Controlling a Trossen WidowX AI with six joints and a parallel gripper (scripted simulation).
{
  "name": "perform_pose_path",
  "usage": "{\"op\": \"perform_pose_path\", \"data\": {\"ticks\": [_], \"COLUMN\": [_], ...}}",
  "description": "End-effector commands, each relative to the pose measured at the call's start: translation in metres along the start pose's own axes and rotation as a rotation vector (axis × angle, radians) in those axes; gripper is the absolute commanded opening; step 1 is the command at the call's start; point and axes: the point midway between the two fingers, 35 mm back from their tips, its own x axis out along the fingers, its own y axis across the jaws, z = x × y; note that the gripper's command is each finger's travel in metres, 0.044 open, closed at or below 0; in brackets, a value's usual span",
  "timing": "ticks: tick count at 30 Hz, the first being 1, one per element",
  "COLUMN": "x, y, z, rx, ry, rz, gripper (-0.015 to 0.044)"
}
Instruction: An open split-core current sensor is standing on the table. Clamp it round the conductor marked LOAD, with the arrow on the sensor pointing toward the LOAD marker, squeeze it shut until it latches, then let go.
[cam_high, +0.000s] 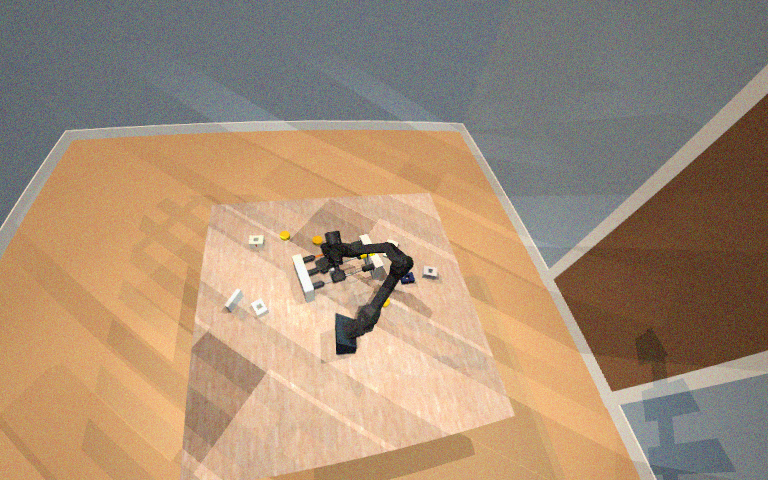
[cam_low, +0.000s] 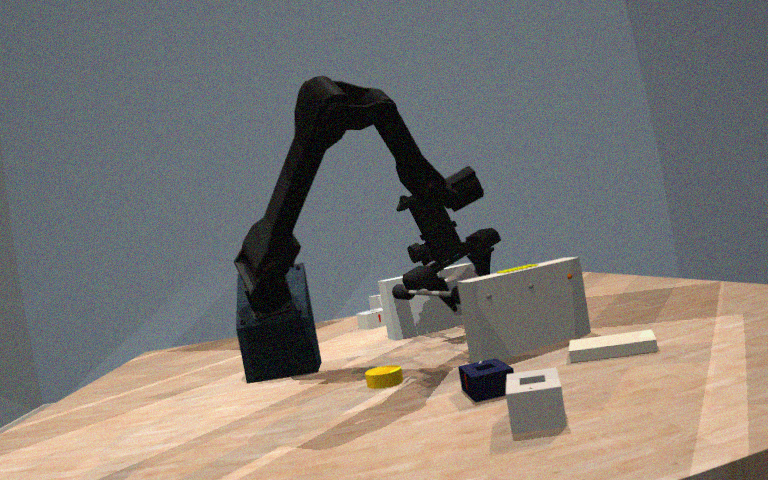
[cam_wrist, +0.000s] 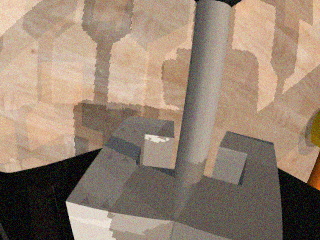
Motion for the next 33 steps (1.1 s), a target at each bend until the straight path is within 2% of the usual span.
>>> {"op": "perform_pose_path", "data": {"ticks": [1, 33], "x": [-0.0002, -0.0001], "y": [-0.0003, -0.0005], "z": [-0.0001, 0.0006], "rx": [0.004, 0.0], "ry": [0.001, -0.003], "rz": [-0.001, 0.015], "gripper": [0.0, 0.0]}}
